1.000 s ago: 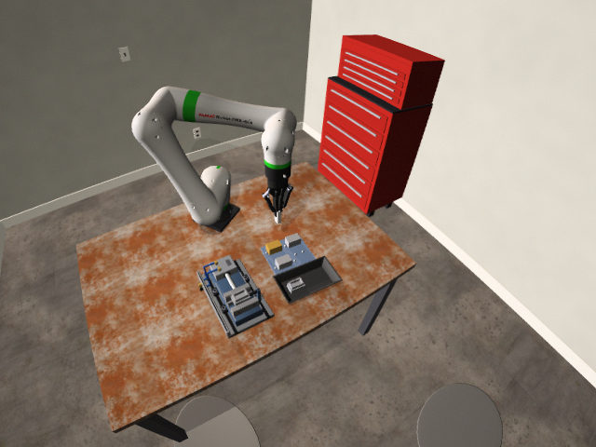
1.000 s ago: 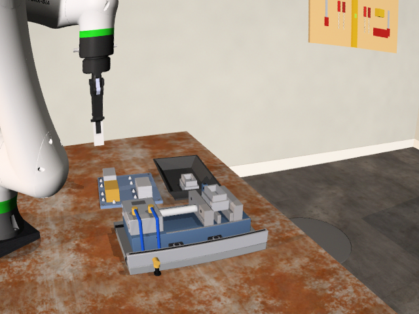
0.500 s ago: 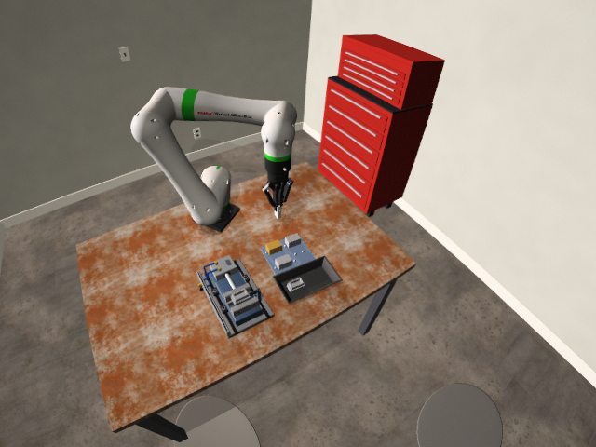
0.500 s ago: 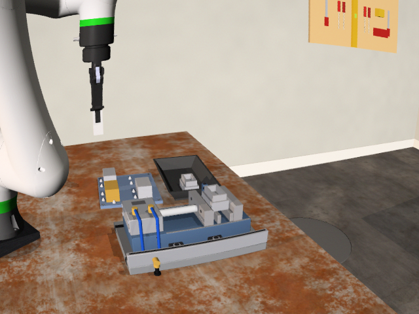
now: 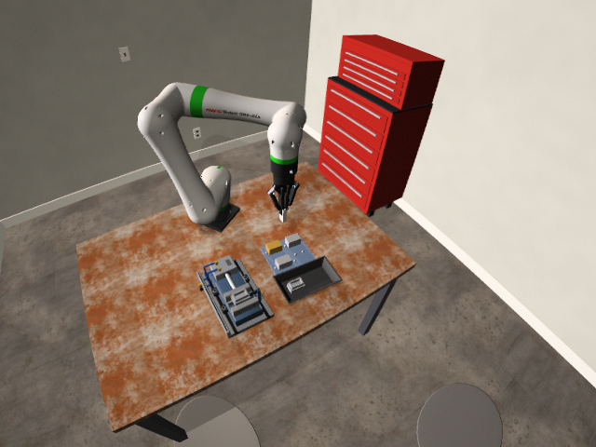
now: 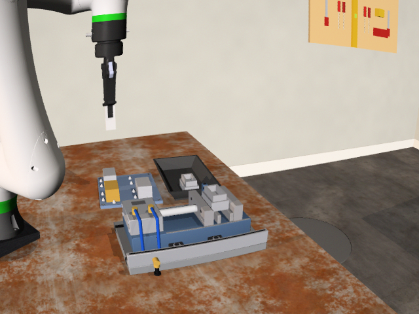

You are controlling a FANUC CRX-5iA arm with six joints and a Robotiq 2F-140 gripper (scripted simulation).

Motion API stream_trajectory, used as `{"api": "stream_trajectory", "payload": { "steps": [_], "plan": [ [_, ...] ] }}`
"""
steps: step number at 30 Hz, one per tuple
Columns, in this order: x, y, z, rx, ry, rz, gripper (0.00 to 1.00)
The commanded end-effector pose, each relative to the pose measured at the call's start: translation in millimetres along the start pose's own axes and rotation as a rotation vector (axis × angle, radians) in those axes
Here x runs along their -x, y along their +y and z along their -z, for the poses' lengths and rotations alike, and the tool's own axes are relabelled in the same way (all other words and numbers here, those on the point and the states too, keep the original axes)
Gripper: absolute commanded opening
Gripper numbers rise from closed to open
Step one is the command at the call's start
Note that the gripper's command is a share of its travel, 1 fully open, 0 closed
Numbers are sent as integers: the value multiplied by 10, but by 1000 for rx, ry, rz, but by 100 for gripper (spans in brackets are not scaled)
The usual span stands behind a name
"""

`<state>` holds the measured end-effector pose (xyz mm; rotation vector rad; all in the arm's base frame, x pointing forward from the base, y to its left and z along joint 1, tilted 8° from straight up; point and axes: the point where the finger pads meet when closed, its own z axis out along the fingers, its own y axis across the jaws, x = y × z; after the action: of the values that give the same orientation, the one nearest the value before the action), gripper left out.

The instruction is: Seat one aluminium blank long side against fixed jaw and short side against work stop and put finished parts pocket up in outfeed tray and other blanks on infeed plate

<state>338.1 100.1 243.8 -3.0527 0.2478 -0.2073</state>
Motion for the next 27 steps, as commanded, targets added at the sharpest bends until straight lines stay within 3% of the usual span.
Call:
{"api": "stream_trajectory", "payload": {
  "steps": [1, 2, 3, 12, 27],
  "plan": [
    [-333, -34, 19, -1, -10, 2, 0],
    [-333, -34, 19, -1, -10, 2, 0],
    [-582, -19, 13, 0, -10, 2, 0],
    [-1288, 137, -76, 1, -9, 0, 0],
    [-1308, 144, -110, 1, -9, 0, 0]
  ]
}}
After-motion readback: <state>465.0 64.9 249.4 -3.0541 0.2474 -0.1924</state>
